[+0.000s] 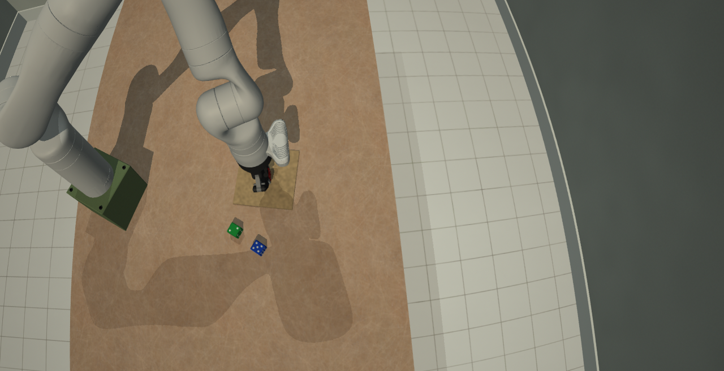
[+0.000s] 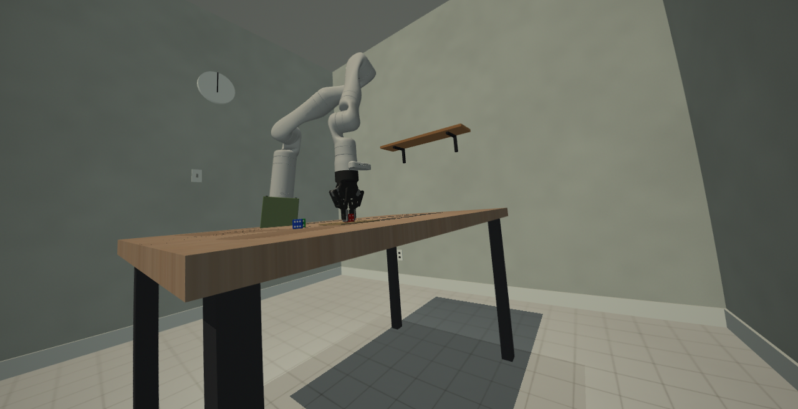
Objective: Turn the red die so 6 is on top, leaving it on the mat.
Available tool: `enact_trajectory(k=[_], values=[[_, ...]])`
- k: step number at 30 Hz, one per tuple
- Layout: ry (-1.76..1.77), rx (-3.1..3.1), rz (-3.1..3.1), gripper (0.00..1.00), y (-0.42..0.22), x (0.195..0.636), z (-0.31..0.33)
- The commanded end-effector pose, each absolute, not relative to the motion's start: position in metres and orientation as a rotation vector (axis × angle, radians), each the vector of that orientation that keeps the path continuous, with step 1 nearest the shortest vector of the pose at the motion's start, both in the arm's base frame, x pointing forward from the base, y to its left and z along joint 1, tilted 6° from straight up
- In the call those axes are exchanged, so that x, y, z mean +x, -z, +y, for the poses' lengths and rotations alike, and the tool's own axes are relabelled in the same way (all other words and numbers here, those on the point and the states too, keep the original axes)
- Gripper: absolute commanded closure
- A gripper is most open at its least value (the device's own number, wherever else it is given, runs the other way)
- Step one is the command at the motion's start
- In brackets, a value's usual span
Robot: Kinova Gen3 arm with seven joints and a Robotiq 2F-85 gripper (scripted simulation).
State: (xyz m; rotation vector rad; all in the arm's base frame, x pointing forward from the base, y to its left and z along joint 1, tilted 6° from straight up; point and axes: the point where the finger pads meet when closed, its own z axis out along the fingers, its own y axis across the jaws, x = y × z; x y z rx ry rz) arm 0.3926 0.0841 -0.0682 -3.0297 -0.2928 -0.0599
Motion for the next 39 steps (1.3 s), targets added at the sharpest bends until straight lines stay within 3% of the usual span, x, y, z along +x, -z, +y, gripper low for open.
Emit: enact_trajectory(k=[1, 14, 29, 39], values=[[0.062, -3.029, -0.292, 0.79, 0.0676, 0.3932, 0.0842], [0.062, -3.029, -0.292, 0.79, 0.0676, 0.3932, 0.0842], [0.062, -3.029, -0.292, 0.59, 0.0676, 0.3932, 0.0842], [0.062, -3.029, -0.292, 0.59, 0.0674, 0.3931, 0.0842]])
